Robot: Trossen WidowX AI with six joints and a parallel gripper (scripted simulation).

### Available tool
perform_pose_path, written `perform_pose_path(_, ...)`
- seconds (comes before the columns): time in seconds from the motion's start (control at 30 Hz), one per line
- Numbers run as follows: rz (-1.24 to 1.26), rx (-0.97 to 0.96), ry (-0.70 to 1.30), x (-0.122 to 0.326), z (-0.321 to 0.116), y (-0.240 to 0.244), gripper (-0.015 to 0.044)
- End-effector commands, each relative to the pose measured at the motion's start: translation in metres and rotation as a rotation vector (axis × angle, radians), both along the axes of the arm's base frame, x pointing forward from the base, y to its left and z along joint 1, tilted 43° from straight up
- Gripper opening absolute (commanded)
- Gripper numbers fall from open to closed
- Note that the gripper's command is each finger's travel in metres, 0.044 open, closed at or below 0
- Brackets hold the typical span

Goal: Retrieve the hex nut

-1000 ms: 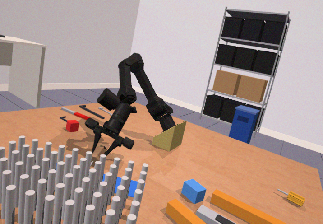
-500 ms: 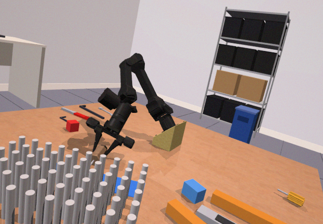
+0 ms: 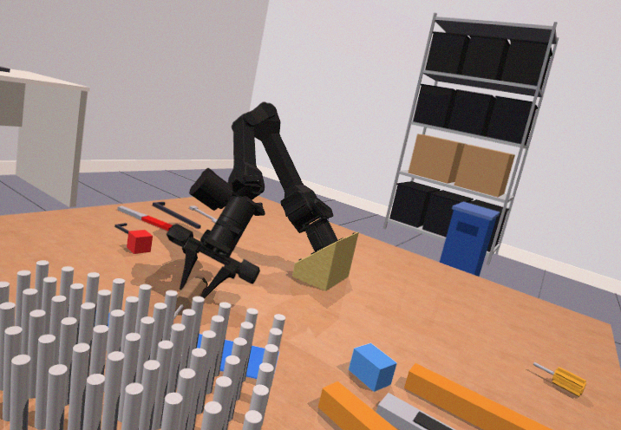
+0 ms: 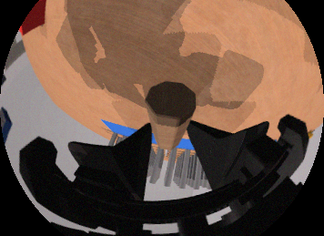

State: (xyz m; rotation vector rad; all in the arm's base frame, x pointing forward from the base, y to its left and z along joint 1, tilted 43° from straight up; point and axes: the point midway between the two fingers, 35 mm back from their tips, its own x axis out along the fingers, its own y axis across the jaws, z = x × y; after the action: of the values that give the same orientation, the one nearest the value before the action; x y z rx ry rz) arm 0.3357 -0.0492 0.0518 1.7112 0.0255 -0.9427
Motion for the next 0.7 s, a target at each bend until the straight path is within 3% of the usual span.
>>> perform_pose_path(0.0, 0.006, 0.001, 0.001, -0.0022, 0.0006, -0.0001, 0.0)
perform_pose_path(0.67, 0.006, 0.001, 0.002, -0.0109, 0.0035, -0.0046, 0.0)
